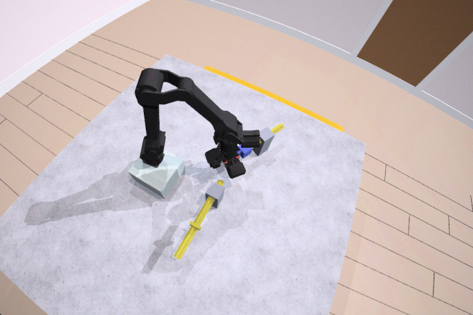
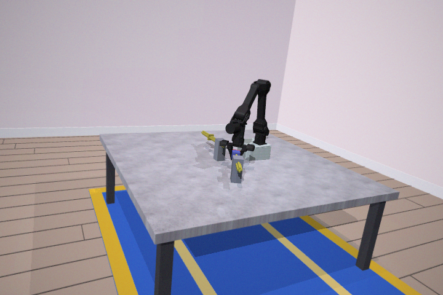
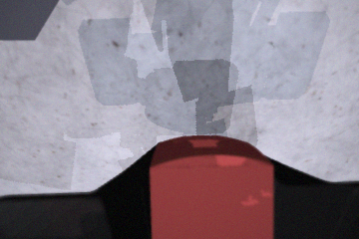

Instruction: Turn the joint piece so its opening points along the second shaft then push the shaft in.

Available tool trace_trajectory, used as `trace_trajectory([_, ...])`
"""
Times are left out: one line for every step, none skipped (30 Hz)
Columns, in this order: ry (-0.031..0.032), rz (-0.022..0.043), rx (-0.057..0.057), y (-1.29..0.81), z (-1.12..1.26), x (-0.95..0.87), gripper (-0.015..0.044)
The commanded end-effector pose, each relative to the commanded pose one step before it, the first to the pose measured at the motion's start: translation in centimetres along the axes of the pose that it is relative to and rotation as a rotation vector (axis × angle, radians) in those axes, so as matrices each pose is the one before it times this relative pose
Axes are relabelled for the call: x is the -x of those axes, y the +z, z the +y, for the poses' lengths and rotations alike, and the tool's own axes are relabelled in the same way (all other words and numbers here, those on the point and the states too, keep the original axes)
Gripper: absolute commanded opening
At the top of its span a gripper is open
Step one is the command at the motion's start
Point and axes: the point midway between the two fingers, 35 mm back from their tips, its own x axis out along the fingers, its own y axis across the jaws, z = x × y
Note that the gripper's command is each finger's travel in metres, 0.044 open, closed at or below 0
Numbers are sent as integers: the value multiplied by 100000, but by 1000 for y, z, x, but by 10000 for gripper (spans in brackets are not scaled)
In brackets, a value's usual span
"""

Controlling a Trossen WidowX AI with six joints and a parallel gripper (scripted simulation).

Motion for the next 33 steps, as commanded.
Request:
trace_trajectory([-481,-3695,6330,51,206,127,0])
trace_trajectory([-104,-749,1360,13,43,26,0])
trace_trajectory([-93,-746,1352,13,43,26,0])
trace_trajectory([-82,-746,1349,13,43,26,0])
trace_trajectory([-72,-747,1349,13,43,26,0])
trace_trajectory([-61,-748,1347,13,43,26,0])
trace_trajectory([-51,-748,1346,13,43,26,0])
trace_trajectory([-41,-748,1343,13,43,26,0])
trace_trajectory([-31,-747,1339,13,43,26,0])
trace_trajectory([-20,-746,1335,13,43,26,0])
trace_trajectory([-10,-744,1332,13,44,26,0])
trace_trajectory([-1,-741,1331,13,44,26,0])
trace_trajectory([7,-737,1329,13,44,26,0])
trace_trajectory([17,-734,1326,12,44,26,0])
trace_trajectory([27,-734,1324,12,44,26,0])
trace_trajectory([37,-734,1322,12,44,26,0])
trace_trajectory([47,-734,1319,12,44,26,0])
trace_trajectory([56,-731,1313,12,44,26,0])
trace_trajectory([65,-726,1304,12,44,25,0])
trace_trajectory([75,-723,1297,12,44,25,0])
trace_trajectory([85,-723,1296,12,44,25,0])
trace_trajectory([94,-725,1297,12,44,25,0])
trace_trajectory([104,-727,1298,12,44,25,0])
trace_trajectory([113,-727,1297,12,44,25,0])
trace_trajectory([123,-726,1293,12,44,25,0])
trace_trajectory([132,-725,1289,12,44,25,0])
trace_trajectory([141,-724,1284,12,44,25,0])
trace_trajectory([150,-723,1279,12,44,25,0])
trace_trajectory([159,-722,1275,12,44,25,0])
trace_trajectory([167,-720,1268,12,44,25,0])
trace_trajectory([176,-719,1262,12,44,25,0])
trace_trajectory([185,-719,1259,12,44,25,0])
trace_trajectory([193,-719,1253,12,44,25,0])
